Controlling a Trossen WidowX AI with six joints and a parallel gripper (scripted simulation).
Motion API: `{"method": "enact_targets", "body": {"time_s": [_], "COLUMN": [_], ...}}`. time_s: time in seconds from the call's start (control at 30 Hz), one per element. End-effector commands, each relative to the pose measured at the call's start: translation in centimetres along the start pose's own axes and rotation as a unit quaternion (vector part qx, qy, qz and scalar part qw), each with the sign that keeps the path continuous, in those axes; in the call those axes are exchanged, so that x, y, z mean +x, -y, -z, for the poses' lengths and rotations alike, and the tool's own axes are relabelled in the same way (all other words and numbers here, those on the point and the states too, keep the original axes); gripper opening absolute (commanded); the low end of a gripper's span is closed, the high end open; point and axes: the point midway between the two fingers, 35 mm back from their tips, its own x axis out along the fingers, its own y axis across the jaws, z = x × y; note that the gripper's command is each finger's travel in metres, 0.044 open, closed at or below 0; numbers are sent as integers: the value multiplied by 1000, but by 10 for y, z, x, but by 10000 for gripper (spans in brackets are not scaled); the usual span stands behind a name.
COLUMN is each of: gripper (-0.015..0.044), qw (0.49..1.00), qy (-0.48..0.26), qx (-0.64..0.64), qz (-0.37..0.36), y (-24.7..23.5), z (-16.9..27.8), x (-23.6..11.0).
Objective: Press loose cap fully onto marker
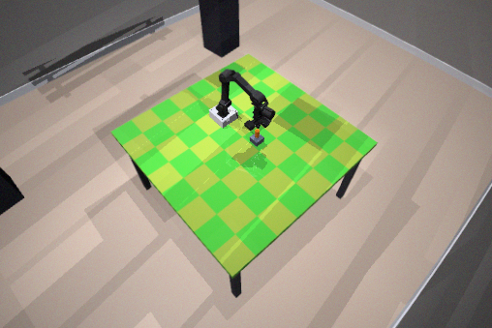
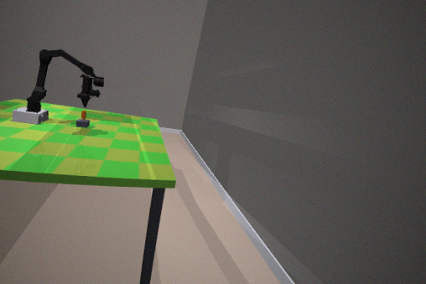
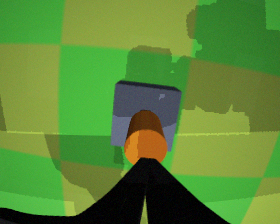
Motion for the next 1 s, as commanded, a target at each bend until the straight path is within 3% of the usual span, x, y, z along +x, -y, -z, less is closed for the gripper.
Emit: {"method": "enact_targets", "body": {"time_s": [0.0,0.67,0.9,0.97], "gripper": [0,0,0,0], "qw": [1000,1000,1000,1000], "qy": [-6,-6,2,2], "qx": [3,3,0,0], "qz": [-1,-1,0,0], "y": [0,0,0,-1], "z": [3,3,0,-3], "x": [7,34,26,10]}}
